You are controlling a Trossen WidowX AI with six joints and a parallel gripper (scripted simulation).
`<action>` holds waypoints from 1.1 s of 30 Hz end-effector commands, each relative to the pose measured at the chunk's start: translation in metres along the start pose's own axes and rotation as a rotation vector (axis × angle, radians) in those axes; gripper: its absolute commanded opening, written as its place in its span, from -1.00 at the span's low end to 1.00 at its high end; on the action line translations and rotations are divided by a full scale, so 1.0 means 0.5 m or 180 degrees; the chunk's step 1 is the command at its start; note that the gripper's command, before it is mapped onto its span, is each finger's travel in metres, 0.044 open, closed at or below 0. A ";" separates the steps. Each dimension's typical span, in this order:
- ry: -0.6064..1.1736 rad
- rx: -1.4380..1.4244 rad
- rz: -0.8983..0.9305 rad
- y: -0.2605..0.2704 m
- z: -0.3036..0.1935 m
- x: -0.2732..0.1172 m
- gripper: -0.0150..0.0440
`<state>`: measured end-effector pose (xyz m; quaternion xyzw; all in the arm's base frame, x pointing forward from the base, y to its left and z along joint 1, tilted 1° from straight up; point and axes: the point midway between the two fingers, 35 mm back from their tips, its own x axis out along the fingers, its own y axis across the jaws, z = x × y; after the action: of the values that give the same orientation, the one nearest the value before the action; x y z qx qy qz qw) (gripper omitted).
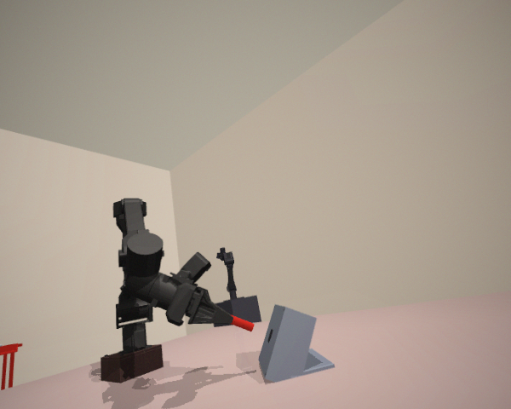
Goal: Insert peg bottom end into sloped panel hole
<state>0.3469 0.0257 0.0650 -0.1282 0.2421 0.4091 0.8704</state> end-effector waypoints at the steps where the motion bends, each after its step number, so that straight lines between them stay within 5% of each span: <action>1: -0.0025 0.0028 0.0022 0.003 -0.005 0.010 -0.49; 33: -0.0058 0.0000 0.0018 0.002 0.002 0.050 -0.49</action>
<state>0.3603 0.0435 0.0518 -0.1230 0.2353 0.4128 0.8712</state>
